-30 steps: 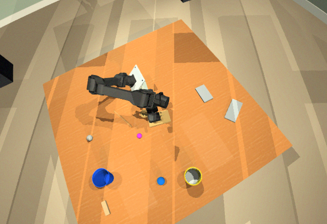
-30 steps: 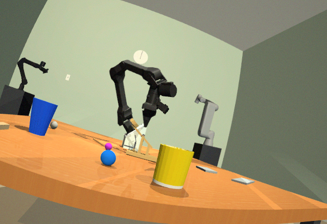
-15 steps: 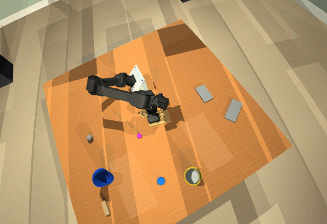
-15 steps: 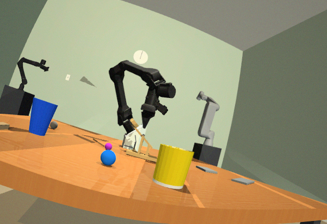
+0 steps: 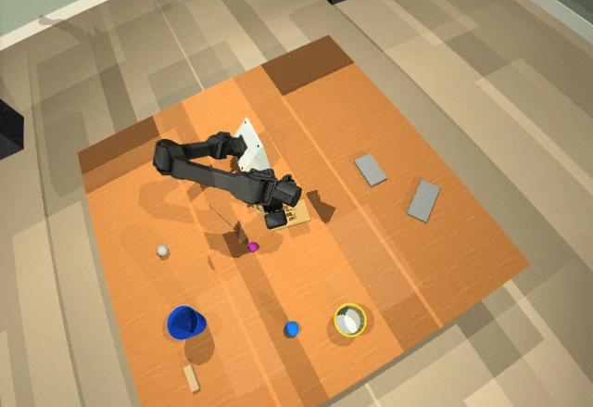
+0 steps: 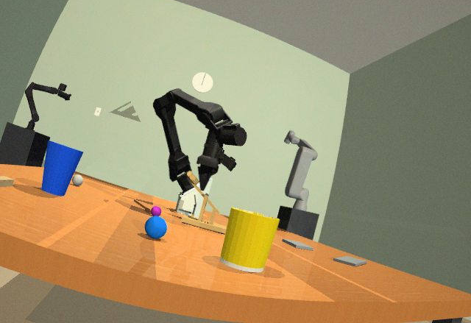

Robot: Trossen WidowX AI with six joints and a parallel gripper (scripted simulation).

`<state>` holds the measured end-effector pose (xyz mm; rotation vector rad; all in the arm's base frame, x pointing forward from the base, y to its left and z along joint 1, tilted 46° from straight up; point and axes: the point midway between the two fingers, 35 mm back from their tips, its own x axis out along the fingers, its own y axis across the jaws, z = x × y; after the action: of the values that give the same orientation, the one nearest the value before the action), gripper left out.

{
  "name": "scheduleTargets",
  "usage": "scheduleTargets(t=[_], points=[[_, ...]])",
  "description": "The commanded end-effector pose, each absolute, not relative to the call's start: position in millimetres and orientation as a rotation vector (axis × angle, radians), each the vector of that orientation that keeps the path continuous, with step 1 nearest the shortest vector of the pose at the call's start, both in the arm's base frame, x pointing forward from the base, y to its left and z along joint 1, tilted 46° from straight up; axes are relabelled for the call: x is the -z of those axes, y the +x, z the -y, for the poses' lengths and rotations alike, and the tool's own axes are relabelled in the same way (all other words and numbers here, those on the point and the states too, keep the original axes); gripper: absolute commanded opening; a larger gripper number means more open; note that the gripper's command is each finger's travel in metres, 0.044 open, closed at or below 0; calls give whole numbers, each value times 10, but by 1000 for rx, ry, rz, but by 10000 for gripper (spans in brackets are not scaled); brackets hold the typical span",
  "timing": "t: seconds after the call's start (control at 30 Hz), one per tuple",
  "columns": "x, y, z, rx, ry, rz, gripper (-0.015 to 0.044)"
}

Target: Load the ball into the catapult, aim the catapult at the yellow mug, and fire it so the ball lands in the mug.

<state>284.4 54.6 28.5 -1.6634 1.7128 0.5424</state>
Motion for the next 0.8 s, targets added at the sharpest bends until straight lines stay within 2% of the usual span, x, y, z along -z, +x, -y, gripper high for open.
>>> scheduleTargets(t=[0.0, 0.77], points=[[-276, 2844, -454, -539, -1669, -1711, 0], [-172, 2832, -117, -537, -1670, -1712, 0]])
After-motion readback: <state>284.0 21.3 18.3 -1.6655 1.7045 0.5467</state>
